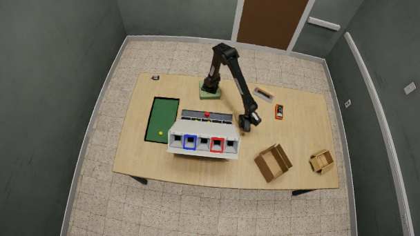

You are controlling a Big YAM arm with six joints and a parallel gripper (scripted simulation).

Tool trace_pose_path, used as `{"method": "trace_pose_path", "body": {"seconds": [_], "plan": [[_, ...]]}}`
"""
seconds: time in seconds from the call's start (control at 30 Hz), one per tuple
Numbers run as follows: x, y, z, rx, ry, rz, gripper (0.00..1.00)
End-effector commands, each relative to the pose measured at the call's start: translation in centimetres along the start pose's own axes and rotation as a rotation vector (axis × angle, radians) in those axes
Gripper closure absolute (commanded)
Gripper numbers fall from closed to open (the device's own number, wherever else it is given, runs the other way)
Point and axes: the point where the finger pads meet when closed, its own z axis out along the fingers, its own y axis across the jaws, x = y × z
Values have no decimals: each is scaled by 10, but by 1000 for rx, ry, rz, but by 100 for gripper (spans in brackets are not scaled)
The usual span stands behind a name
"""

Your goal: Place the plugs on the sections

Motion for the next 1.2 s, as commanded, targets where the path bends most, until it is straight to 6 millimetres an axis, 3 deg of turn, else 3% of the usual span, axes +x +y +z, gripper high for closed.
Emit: {"method": "trace_pose_path", "body": {"seconds": [0.0, 1.0, 1.17], "plan": [[0, 3, 2, -11, -8, 0, 100], [0, 3, 0, -13, -10, 0, 100], [-2, 4, -13, -17, -14, 0, 100]]}}
